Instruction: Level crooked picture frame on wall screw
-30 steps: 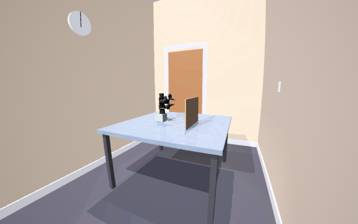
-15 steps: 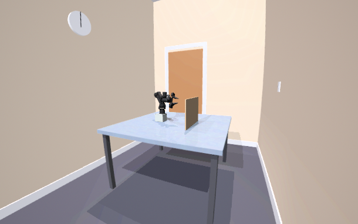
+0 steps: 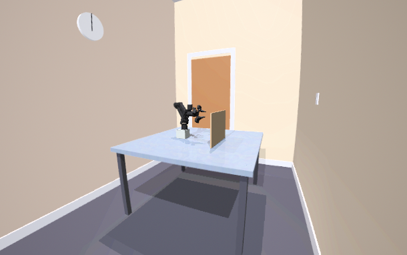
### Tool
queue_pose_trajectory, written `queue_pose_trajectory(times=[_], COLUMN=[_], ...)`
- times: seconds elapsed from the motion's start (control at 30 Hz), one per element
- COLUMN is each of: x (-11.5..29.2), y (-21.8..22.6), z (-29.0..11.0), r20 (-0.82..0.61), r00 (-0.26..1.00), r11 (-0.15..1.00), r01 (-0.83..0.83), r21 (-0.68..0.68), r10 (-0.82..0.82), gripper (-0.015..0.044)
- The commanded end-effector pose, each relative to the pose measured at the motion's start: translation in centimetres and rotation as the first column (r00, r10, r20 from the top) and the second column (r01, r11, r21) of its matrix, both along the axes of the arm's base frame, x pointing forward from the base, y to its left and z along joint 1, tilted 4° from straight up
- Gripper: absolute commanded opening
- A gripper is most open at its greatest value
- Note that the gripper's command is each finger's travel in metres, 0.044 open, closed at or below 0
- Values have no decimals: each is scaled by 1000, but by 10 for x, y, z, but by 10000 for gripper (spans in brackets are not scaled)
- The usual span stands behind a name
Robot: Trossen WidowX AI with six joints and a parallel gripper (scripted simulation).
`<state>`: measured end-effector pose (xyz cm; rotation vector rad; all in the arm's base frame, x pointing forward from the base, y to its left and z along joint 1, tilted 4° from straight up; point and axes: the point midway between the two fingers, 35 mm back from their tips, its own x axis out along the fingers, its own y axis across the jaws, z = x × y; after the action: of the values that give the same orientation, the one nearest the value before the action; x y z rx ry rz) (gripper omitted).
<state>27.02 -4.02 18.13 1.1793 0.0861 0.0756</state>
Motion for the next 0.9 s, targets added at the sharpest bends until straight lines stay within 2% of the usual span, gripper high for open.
queue_pose_trajectory(times=[0.0,0.3,0.67,0.87], x=[0,29,71,77], y=[-1,-2,7,11], z=[0,-11,-51,-63], r20=[1,3,6,7], r00=[1000,1000,1000,1000], r11=[1000,1000,1000,1000], r01=[5,5,5,5], r21=[1,1,2,3], r10=[-5,-5,-5,-5], gripper=[260,260,260,260])
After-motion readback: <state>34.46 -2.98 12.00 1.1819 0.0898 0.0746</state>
